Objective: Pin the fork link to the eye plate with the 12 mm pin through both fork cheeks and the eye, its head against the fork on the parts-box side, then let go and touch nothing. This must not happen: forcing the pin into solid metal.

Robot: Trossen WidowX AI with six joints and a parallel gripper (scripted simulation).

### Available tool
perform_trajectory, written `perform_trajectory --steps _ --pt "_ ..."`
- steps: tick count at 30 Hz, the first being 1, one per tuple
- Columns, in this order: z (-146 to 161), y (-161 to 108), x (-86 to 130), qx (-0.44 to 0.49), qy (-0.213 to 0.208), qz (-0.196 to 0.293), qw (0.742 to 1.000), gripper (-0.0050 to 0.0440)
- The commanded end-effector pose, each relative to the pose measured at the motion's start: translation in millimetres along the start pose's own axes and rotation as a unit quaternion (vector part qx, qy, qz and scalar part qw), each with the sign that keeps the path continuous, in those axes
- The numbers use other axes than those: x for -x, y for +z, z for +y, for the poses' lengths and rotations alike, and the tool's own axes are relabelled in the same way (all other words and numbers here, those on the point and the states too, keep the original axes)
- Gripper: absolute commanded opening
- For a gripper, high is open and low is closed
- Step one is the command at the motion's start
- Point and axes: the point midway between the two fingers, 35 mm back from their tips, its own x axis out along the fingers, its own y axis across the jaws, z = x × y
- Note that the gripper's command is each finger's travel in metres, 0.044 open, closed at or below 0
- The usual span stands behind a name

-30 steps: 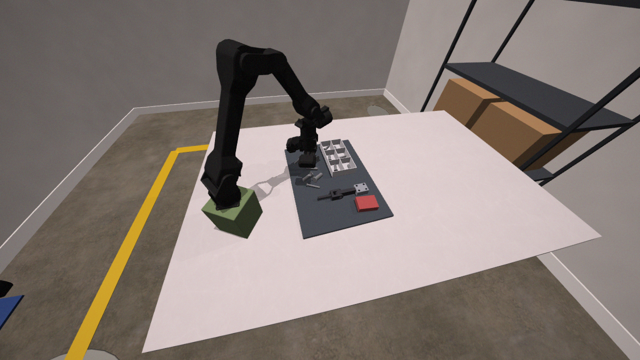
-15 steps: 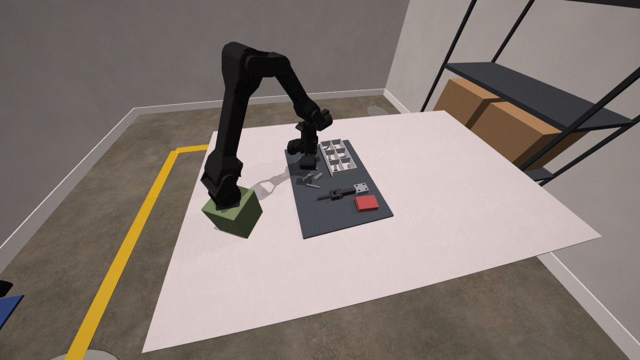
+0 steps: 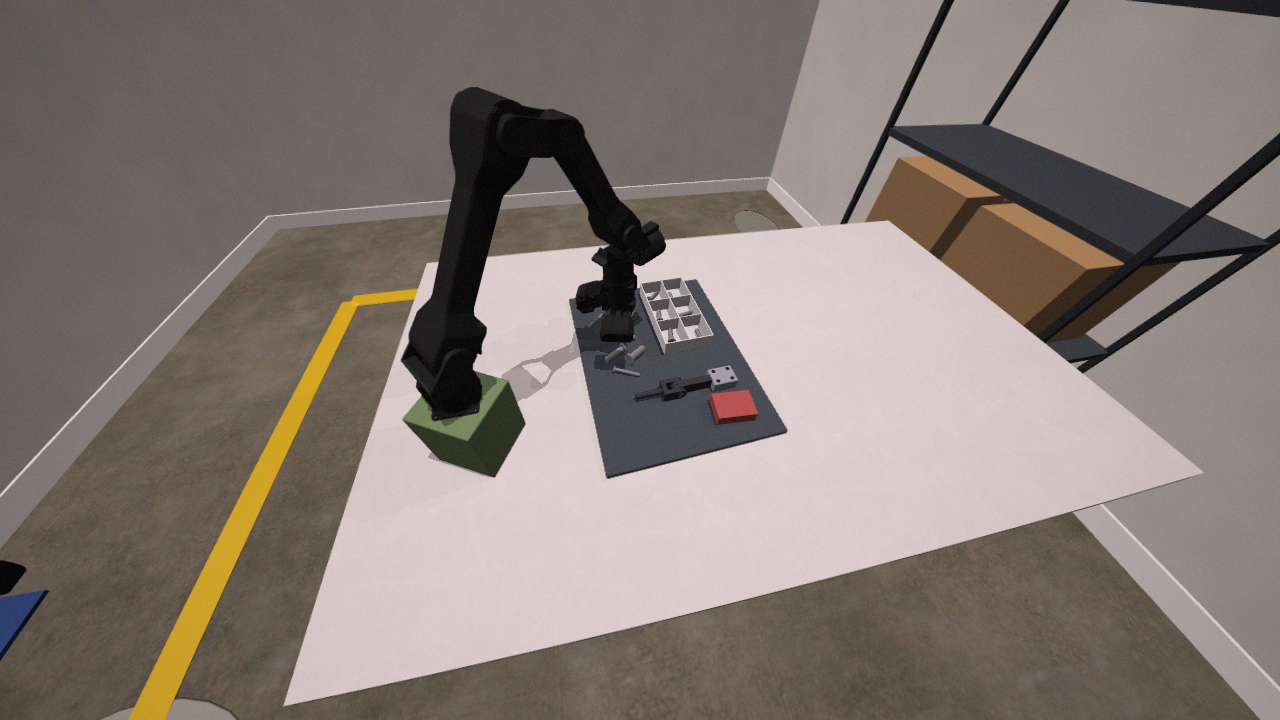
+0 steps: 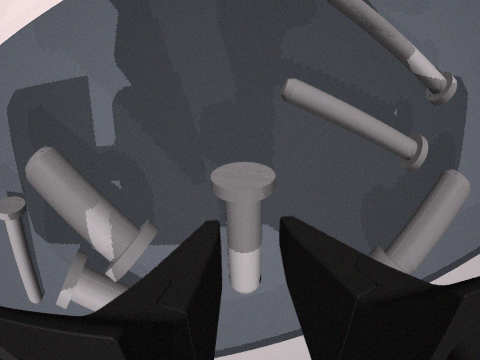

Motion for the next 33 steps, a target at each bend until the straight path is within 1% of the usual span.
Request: perform_trajectory --steps 1,19,31,33 --pt "1.4 2.7 -7.5 0.002 0.003 -0.006 1.000 0.0095" --pt "1.4 2.7 -8.5 0.002 0.003 -0.006 1.000 0.0095" --pt "1.6 1.7 -7.5 0.000 0.004 -0.003 1.000 0.0015" --pt "1.6 1.7 -7.5 0.000 0.004 -0.003 1.000 0.0013"
